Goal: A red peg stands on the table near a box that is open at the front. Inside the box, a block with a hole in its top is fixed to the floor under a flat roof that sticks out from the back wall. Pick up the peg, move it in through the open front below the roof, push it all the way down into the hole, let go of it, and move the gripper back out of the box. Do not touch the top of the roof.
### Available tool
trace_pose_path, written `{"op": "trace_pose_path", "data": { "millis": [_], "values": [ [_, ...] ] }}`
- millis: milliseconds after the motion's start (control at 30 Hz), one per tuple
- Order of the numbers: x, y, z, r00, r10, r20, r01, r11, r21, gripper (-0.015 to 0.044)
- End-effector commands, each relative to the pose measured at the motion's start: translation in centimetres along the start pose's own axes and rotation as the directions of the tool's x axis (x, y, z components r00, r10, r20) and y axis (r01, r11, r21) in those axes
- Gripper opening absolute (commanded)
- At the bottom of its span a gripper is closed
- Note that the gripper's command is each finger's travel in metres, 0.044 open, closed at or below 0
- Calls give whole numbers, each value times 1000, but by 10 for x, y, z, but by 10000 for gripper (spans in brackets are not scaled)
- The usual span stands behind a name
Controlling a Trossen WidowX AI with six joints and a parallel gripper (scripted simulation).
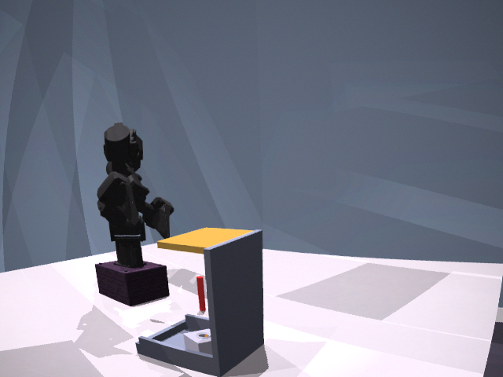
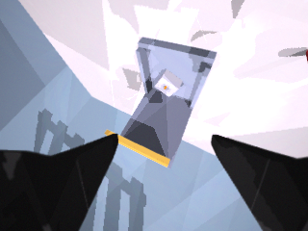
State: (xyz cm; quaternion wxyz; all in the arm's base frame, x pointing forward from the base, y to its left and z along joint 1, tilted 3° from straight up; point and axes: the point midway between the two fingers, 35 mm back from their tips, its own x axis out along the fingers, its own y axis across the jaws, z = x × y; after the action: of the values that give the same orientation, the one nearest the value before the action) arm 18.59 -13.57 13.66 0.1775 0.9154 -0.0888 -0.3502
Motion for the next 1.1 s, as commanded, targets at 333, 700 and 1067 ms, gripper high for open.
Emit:
{"op": "trace_pose_path", "data": {
  "millis": [333, 700, 1067],
  "values": [
    [18, -67, -5, 967, -252, -46, 252, 968, 13, 440],
    [21, -116, -3, 904, -425, -50, 426, 904, 12, 440],
    [16, -161, 4, 819, -573, -31, 574, 819, 10, 440]
  ]
}}
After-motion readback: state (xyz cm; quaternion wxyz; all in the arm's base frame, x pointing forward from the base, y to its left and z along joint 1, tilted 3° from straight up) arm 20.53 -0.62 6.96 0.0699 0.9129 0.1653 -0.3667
